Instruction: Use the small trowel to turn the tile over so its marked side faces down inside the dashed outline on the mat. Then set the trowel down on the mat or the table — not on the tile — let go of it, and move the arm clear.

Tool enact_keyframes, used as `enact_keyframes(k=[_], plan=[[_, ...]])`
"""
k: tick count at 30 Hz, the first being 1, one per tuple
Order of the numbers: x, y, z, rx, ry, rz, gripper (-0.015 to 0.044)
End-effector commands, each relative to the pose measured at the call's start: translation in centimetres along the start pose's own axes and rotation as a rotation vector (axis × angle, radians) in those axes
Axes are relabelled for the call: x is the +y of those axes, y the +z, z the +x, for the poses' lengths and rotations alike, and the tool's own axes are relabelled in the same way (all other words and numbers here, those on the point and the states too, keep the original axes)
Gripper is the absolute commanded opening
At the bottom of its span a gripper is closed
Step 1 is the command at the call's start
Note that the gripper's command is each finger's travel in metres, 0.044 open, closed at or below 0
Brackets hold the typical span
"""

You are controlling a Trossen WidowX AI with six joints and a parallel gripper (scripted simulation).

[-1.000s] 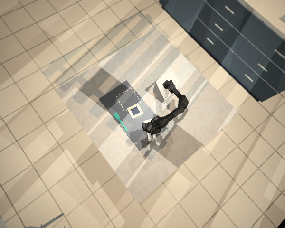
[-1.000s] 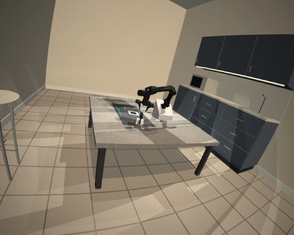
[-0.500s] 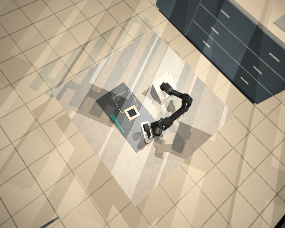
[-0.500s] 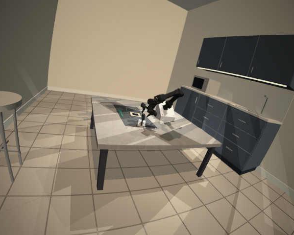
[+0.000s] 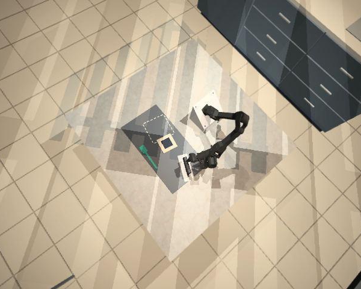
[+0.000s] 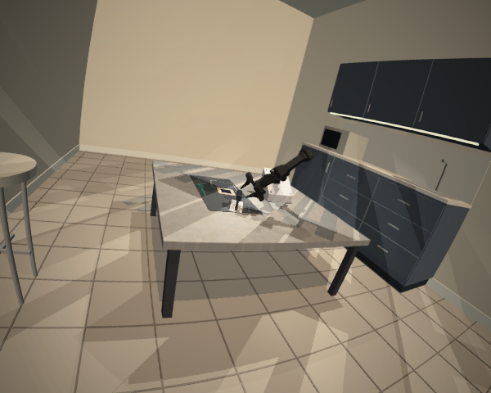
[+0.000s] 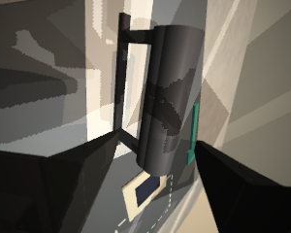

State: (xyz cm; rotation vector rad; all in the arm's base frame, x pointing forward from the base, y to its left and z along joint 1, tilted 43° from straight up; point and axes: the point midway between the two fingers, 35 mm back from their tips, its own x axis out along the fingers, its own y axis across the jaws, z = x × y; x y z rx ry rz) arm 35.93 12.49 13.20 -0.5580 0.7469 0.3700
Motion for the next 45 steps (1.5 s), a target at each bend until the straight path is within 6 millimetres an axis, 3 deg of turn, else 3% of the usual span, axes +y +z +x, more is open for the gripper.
enact_keyframes(k=[1, 44, 45], plan=[[0.0, -0.1, -0.4, -0.024, -0.051, 0.031, 0.03], [-0.3, 0.0, 5.6, -0.024, -0.052, 0.03, 0.03], [-0.3, 0.0, 5.6, -0.024, -0.052, 0.03, 0.0274]])
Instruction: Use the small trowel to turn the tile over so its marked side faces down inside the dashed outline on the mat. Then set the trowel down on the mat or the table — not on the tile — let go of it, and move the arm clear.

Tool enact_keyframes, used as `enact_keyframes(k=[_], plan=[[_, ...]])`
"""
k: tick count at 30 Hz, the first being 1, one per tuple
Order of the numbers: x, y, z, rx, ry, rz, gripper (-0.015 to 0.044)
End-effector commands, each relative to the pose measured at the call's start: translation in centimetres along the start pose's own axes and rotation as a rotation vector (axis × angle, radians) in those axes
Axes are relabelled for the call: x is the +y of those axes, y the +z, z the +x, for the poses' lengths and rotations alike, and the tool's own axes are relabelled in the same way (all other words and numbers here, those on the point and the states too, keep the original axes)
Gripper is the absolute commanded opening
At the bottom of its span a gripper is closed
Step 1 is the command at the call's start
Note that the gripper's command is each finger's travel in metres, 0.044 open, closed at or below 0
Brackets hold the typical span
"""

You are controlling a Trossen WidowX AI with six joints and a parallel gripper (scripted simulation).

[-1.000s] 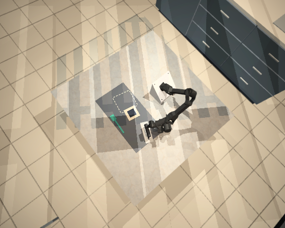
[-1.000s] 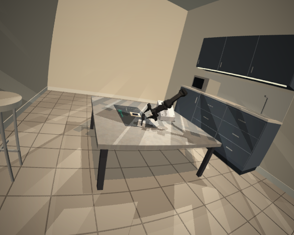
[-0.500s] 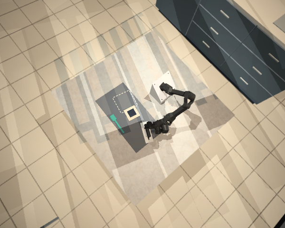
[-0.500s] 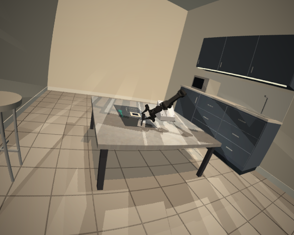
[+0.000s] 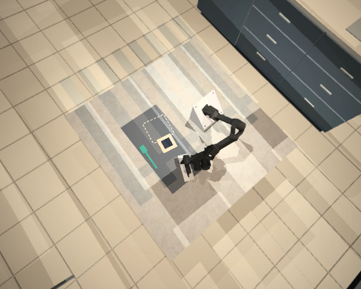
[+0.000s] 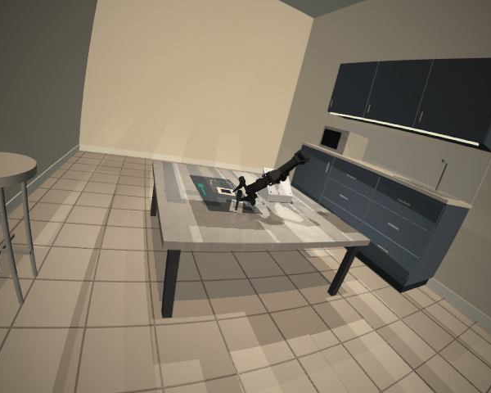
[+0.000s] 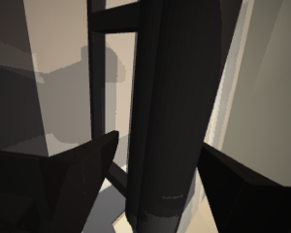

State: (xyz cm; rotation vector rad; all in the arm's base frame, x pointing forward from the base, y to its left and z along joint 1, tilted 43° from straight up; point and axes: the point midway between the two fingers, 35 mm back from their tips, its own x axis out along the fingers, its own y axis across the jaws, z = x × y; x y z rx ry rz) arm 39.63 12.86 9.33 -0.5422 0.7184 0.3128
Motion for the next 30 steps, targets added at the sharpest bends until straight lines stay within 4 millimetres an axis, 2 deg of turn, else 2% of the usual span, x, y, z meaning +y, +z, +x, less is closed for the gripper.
enact_keyframes(k=[1, 5, 26, 30], plan=[[0.0, 0.1, 0.3, -0.006, 0.002, -0.002, 0.0247], [0.0, 0.1, 0.3, -0.006, 0.002, -0.002, 0.0142], [0.0, 0.1, 0.3, -0.006, 0.002, -0.002, 0.0003], [-1.4, 0.2, -0.7, -0.004, 0.001, -0.002, 0.0]])
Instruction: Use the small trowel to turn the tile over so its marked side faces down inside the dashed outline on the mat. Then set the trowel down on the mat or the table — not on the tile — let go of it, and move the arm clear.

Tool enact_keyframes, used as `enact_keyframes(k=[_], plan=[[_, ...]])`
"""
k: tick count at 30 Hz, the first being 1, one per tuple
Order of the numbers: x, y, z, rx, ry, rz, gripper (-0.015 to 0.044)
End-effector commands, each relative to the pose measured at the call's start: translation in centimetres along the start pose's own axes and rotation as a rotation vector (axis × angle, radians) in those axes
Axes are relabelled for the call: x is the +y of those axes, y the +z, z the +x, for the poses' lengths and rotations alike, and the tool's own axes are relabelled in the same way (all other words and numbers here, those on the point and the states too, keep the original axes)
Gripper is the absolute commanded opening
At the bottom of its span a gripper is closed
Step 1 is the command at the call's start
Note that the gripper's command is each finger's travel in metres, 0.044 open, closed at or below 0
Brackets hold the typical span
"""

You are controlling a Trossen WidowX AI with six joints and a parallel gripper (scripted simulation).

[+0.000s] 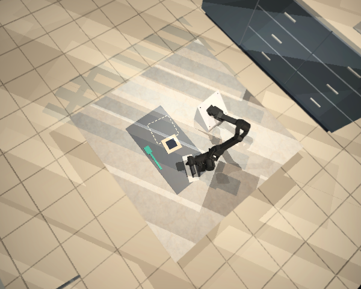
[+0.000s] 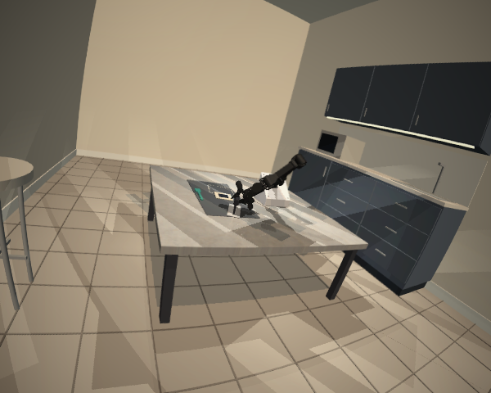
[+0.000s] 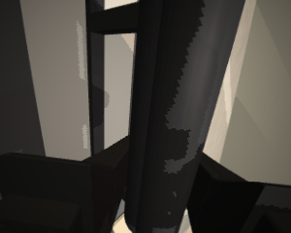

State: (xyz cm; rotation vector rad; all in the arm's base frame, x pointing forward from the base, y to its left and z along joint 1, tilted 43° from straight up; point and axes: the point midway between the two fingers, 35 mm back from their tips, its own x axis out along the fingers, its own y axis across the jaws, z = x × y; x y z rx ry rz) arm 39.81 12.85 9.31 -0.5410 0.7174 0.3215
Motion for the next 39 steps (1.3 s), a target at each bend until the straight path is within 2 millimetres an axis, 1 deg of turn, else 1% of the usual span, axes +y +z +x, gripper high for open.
enact_keyframes(k=[1, 6, 12, 15, 21, 27, 33, 39], plan=[[-1.8, 0.1, -1.3, -0.001, -0.006, 0.0, 0.0], [-4.2, 0.0, -3.5, 0.001, -0.008, -0.001, 0.0], [-4.5, 0.0, -3.8, 0.002, -0.008, -0.001, 0.0], [-4.8, -0.4, -3.1, -0.017, -0.003, -0.004, 0.0], [-5.8, -2.2, -0.7, -0.097, 0.011, -0.022, 0.0], [-6.7, -4.1, 0.8, -0.175, 0.011, -0.047, 0.0], [-7.4, -5.8, 1.5, -0.243, 0.004, -0.081, 0.0], [-7.4, -5.9, 1.5, -0.245, 0.004, -0.082, 0.0]])
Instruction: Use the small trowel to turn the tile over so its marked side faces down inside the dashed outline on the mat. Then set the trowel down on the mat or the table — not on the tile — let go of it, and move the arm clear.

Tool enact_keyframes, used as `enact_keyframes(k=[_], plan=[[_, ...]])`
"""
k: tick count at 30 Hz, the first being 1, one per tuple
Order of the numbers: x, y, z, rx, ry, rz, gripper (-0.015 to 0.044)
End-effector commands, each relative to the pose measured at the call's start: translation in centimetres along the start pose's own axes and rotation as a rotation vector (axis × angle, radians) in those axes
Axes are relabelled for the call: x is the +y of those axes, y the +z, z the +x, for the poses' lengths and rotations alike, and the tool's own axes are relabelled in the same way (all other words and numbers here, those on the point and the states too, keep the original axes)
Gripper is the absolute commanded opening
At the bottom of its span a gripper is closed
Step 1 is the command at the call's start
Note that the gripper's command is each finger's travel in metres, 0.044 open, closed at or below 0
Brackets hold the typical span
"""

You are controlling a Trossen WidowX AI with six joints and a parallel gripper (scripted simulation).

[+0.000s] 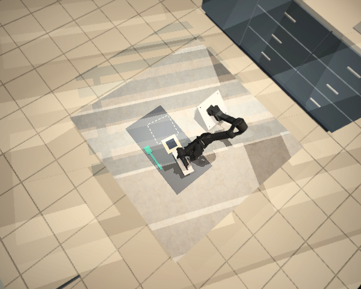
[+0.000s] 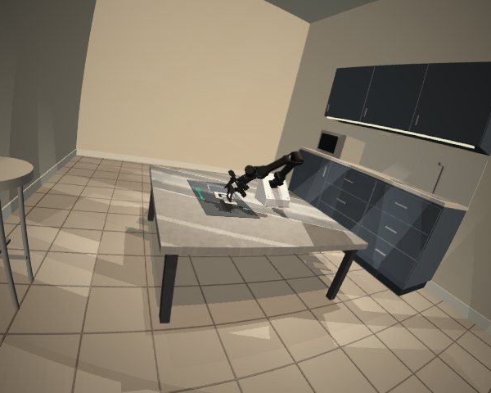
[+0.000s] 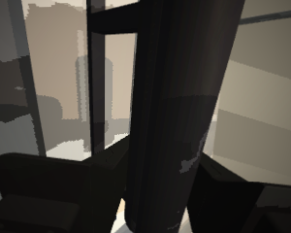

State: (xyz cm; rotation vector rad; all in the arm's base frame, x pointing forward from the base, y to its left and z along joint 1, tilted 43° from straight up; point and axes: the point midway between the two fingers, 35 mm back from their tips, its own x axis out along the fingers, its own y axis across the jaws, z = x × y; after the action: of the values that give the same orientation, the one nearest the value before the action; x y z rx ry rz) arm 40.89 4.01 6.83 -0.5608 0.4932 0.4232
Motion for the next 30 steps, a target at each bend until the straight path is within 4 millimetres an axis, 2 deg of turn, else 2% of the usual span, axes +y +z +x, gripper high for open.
enact_keyframes(k=[1, 30], plan=[[-0.6, 0.1, -0.1, -0.018, -0.016, -0.006, 0.0], [2.5, -0.3, 2.4, -0.018, -0.015, -0.005, 0.0]])
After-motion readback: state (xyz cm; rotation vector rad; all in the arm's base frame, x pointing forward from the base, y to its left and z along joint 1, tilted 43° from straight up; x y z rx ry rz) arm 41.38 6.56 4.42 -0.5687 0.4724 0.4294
